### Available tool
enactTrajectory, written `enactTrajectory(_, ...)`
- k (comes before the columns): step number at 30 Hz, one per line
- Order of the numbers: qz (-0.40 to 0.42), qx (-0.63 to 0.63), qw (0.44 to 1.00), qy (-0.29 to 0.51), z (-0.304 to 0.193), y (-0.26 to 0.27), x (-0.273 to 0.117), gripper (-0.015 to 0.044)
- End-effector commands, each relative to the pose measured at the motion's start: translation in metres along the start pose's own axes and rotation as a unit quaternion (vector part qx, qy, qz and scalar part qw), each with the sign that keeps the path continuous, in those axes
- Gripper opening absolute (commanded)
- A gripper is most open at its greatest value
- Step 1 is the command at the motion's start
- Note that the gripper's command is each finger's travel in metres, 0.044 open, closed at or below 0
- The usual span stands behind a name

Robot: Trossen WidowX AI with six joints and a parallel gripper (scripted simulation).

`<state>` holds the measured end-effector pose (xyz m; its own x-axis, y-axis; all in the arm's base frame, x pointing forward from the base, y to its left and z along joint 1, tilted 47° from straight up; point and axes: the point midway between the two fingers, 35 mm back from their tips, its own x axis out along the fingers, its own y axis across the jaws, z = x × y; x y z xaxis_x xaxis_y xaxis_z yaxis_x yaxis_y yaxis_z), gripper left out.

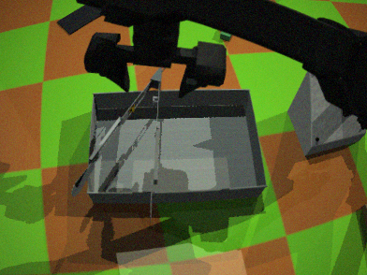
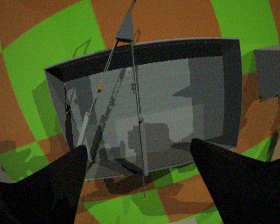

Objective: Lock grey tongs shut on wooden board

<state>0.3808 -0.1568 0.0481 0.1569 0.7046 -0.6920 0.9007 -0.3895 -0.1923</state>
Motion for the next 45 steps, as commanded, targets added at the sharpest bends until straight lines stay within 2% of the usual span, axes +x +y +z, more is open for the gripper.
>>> enactTrajectory(1,-0.001,0.004,1.0,0.0,0.001,0.001,0.002,0.044)
enactTrajectory(7,-0.012,0.081,0.997,-0.004,0.011,0.024,0.035,0.044)
enactTrajectory(20,-0.012,0.081,0.997,-0.004,0.01,0.024,0.038,0.044)
enactTrajectory(45,-0.011,0.081,0.997,-0.005,0.009,0.026,0.079,0.044)
